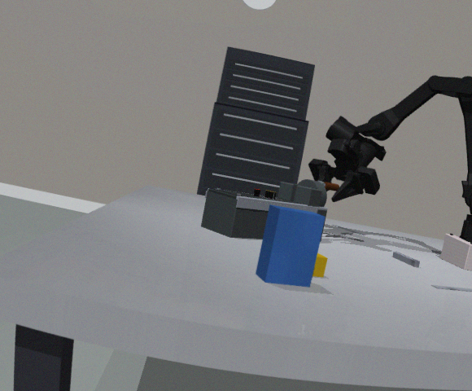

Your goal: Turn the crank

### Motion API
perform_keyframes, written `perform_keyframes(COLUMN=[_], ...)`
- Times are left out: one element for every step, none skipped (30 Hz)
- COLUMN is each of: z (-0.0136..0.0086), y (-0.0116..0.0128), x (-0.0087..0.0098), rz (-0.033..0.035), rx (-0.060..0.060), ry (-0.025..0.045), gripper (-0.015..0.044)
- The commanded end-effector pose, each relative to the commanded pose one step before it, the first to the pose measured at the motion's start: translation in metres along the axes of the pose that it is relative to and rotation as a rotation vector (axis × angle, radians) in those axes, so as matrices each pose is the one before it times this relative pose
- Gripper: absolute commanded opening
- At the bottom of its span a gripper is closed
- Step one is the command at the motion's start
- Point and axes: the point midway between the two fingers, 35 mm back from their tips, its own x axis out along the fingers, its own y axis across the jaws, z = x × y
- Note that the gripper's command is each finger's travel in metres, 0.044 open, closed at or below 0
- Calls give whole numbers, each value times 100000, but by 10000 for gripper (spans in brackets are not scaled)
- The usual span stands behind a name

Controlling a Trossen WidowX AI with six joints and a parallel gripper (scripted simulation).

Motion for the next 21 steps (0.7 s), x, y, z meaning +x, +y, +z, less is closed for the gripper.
perform_keyframes(z=[-6, 0, 0, 0, 73, 219, 365, 454, 454, 452, 450, 447, 356, 213, 71, 0, 84, 252, 418, 500, 497], y=[-6, 0, 0, 0, -8, -22, -30, -25, -11, 4, 18, 33, 37, 27, 10, 0, -11, -30, -40, -30, -11], x=[2, 0, 0, 0, -67, -203, -342, -434, -443, -450, -458, -463, -376, -228, -76, 0, -77, -233, -394, -482, -491], rz=[-33, 0, 0, 0, 0, 0, 1, 2, 3, 4, 5, 6, 5, 3, 1, 0, 13, 40, 68, 83, 84], rx=[-17, 0, 0, 0, 0, 0, 0, 0, 1, 2, 3, 4, 4, 3, 1, 0, 25, 74, 124, 150, 152], ry=[24, 0, 0, 0, 0, -1, -1, -1, 0, 0, 1, 1, 2, 1, 0, 0, 14, 42, 70, 85, 85], gripper=[368, 394, 420, 440, 440, 440, 440, 440, 440, 440, 440, 440, 440, 440, 440, 440, 440, 440, 440, 440, 440])
